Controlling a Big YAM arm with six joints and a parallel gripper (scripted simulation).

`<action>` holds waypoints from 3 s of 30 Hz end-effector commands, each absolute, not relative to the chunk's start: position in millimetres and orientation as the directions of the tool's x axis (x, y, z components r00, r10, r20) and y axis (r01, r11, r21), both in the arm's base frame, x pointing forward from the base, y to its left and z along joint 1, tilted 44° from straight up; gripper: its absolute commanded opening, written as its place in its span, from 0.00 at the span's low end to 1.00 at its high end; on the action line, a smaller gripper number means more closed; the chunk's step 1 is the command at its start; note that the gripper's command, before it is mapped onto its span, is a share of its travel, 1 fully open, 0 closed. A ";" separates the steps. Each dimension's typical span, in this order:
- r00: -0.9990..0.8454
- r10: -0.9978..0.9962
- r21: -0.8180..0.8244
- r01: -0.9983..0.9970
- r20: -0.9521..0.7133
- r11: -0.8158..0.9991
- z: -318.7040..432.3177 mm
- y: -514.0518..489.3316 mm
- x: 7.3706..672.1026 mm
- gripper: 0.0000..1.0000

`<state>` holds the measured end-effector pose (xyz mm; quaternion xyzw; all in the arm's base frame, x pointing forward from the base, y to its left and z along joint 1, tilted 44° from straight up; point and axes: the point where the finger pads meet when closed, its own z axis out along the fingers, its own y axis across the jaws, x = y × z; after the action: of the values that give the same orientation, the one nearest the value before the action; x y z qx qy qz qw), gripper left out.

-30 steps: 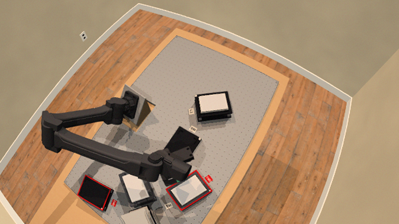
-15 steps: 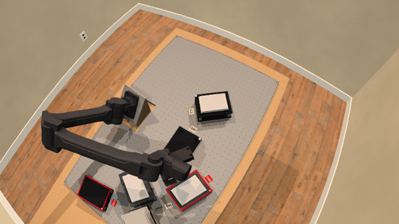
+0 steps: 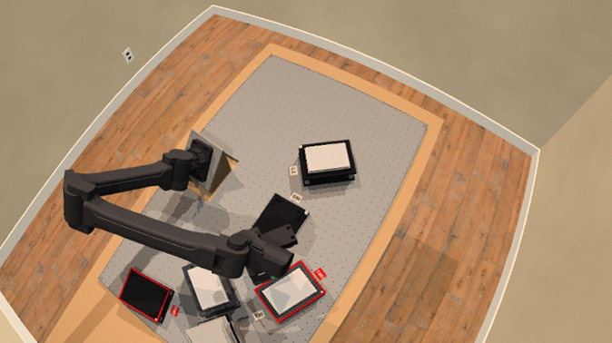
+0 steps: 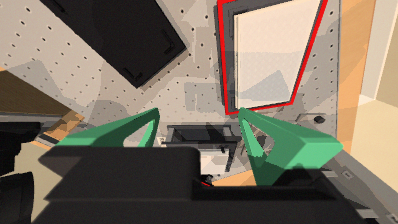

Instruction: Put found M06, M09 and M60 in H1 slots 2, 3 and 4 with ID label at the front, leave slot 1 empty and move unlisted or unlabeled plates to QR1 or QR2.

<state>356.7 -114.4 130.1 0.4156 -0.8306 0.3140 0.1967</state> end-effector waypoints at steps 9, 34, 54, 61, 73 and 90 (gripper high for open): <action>-0.587 -0.570 -0.374 -0.808 0.575 0.454 137.2 -115.2 366.6 1.00; -0.587 -0.570 -0.374 -0.808 0.575 0.454 137.2 -115.2 366.6 1.00; -0.600 -0.577 -0.398 -0.800 0.554 0.449 170.0 -88.6 375.3 1.00; -0.567 -0.575 -0.353 -0.822 0.590 0.447 157.2 -83.9 361.5 1.00; -0.600 -0.580 -0.396 -0.800 0.552 0.451 194.8 -64.1 376.2 1.00; -0.586 -0.579 -0.377 -0.809 0.566 0.450 215.9 -35.7 379.1 1.00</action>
<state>366.2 -50.3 201.7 0.4209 -0.8284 0.3111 0.1998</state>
